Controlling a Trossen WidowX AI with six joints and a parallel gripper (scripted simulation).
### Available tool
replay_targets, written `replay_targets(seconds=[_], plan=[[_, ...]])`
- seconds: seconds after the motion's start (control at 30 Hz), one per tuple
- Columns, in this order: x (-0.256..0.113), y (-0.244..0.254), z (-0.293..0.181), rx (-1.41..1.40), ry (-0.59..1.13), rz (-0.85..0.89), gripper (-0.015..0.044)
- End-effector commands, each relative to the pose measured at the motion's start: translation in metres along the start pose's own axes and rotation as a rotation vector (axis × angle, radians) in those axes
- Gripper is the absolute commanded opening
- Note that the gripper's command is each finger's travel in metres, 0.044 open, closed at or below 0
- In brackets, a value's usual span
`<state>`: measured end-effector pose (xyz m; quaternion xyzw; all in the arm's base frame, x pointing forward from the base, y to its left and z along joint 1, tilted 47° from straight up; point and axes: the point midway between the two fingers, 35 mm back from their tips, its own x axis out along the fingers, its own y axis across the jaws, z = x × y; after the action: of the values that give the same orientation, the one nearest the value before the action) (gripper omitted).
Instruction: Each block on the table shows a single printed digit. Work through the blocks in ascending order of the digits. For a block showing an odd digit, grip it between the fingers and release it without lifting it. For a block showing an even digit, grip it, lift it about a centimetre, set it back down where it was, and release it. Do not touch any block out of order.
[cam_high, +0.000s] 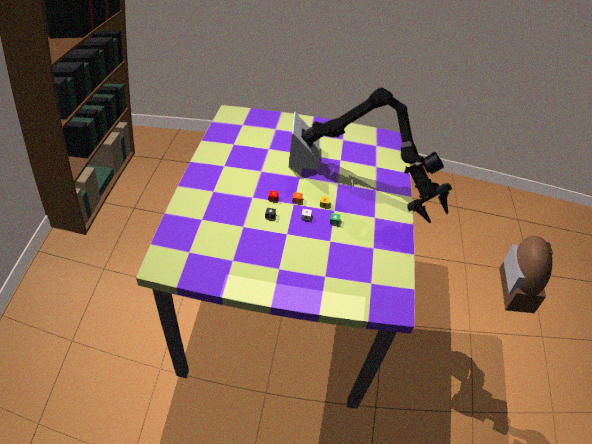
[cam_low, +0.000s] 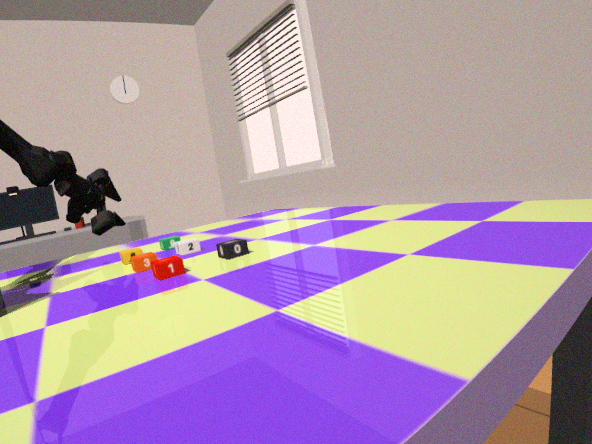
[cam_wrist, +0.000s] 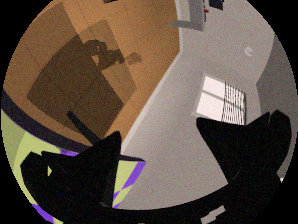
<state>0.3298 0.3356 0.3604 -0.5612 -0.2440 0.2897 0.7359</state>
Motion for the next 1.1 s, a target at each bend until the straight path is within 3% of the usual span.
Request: replay_targets(seconds=[0.0, 0.23, 0.5, 0.8, 1.07], plan=[[0.011, 0.038, -0.065, 0.055, 0.12, 0.156, 0.04], [0.001, 0.096, -0.161, 0.19, 0.309, 0.374, 0.04], [-0.047, 0.159, -0.262, 0.436, 0.538, 0.595, 0.04], [-0.142, 0.224, -0.346, 0.852, 0.803, 0.792, 0.04], [-0.25, 0.273, -0.379, 1.404, 1.028, 0.89, 0.04]])
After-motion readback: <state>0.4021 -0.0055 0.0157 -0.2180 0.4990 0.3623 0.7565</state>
